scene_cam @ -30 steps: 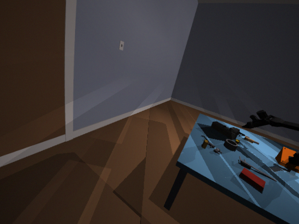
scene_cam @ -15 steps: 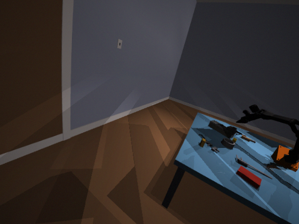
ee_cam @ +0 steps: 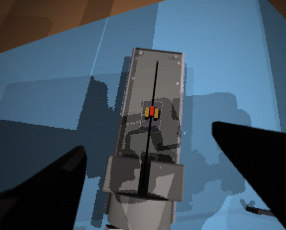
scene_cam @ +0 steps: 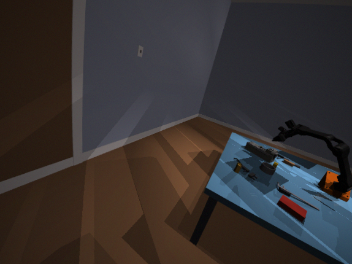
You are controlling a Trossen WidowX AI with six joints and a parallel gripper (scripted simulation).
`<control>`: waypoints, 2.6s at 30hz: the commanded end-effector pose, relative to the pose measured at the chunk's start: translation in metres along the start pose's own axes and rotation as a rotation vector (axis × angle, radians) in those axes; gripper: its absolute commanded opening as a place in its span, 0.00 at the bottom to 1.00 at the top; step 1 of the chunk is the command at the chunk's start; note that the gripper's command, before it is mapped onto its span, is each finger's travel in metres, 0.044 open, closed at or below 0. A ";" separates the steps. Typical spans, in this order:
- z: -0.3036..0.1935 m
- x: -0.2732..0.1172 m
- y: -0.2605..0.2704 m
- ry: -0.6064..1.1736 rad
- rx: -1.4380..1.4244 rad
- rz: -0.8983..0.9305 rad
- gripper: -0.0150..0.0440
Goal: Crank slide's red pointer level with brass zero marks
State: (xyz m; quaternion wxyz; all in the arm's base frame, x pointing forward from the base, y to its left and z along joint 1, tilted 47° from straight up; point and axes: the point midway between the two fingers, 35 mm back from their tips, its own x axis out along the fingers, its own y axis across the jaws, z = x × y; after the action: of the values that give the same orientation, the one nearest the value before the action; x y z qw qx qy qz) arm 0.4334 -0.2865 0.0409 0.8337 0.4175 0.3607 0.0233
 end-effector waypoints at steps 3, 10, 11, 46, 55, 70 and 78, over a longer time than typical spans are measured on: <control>0.011 0.008 -0.019 -0.006 -0.052 0.049 1.00; 0.001 0.025 -0.021 -0.006 -0.058 0.056 1.00; -0.003 0.030 -0.021 -0.006 -0.058 0.056 1.00; 0.010 0.011 -0.017 -0.002 -0.056 0.054 1.00; -0.006 -0.009 0.011 -0.010 0.028 -0.027 1.00; -0.049 -0.042 0.051 -0.054 0.172 -0.156 1.00; -0.073 -0.056 0.063 -0.084 0.235 -0.208 1.00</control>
State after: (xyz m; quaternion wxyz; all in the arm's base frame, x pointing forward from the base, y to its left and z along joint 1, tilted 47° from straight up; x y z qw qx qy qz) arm 0.3680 -0.2181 0.0882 0.7937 0.4705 0.3692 -0.1115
